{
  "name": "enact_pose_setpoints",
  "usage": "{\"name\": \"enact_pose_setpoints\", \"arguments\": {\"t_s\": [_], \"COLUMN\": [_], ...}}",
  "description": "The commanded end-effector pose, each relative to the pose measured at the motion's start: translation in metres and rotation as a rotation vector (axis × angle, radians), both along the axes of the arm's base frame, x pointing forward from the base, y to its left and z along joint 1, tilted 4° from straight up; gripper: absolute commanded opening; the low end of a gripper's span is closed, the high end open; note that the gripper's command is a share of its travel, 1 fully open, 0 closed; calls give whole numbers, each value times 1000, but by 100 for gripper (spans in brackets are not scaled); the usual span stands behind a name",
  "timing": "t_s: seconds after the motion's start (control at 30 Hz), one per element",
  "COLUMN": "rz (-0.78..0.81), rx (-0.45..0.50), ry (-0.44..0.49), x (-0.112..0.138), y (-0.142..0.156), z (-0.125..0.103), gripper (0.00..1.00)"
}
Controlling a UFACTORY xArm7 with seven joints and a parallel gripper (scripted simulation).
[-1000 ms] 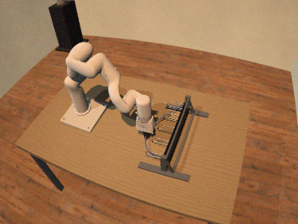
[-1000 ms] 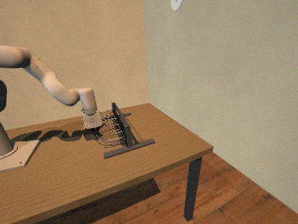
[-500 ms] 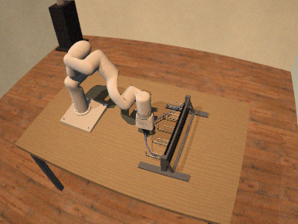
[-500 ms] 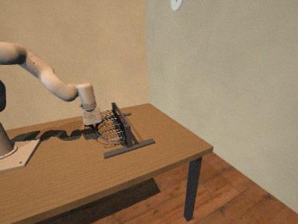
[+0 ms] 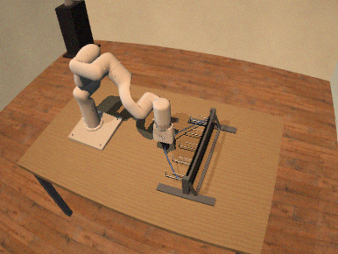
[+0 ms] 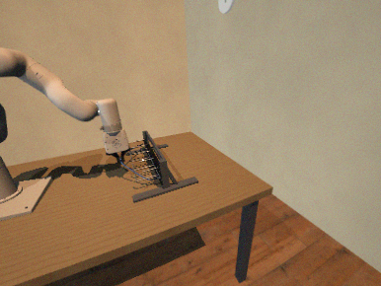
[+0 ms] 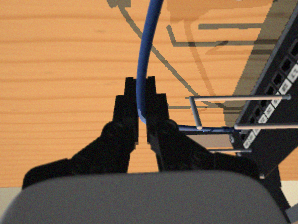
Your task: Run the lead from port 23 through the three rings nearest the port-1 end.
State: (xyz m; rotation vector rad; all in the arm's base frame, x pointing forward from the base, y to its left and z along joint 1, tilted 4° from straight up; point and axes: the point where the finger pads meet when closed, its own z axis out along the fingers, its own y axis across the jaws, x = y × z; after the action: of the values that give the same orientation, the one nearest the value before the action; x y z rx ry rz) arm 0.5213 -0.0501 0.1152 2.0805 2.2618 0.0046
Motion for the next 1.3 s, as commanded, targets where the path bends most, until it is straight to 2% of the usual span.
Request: {"name": "enact_pose_setpoints", "arguments": {"t_s": [0.0,0.3,0.7,0.77,0.87,0.93,1.03,1.27], "rz": [3,3,3,-3,-18,-18,-26,-26], "rx": [1,1,1,1,2,2,3,3], "ry": [-2,-2,-2,-3,-3,-3,-4,-4], "x": [0,0,0,14,47,47,63,63], "y": [3,3,3,6,14,14,19,19], "z": [11,22,24,25,27,27,27,27], "gripper": [0,0,0,0,0,0,0,0]}}
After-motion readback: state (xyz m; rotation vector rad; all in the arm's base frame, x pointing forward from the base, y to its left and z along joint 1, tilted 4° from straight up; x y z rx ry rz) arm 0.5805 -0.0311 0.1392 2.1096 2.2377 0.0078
